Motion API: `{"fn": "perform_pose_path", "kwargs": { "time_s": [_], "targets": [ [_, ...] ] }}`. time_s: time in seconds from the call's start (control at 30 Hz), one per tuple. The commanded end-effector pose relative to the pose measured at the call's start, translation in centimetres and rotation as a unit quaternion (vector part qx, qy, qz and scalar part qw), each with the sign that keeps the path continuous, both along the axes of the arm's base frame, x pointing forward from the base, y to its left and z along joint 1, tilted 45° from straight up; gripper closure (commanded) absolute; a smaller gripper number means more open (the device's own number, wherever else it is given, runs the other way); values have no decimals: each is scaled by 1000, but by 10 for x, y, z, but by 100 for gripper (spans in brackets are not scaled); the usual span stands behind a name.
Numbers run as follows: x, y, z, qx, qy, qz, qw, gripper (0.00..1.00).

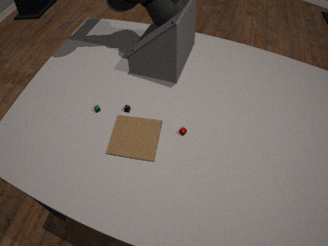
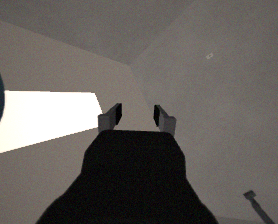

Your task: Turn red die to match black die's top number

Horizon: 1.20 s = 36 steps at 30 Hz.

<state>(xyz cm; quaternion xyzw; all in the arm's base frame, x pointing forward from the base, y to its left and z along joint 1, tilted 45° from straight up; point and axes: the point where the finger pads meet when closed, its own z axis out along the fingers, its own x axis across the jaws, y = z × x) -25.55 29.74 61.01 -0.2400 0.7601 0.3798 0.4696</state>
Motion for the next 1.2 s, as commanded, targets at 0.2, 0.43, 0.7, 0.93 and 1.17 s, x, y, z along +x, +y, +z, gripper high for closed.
{"fn": "perform_pose_path", "kwargs": {
  "time_s": [0.2,0.43,0.7,0.93,1.17],
  "targets": [
    [0,0,0,0,0,0,1000,0],
    [0,0,0,0,0,0,1000,0],
    [0,0,0,0,0,0,1000,0],
    [1,1,-1,-1,0,-2,1000,0],
    [3,3,-2,-3,0,-6,1000,0]
  ]
}}
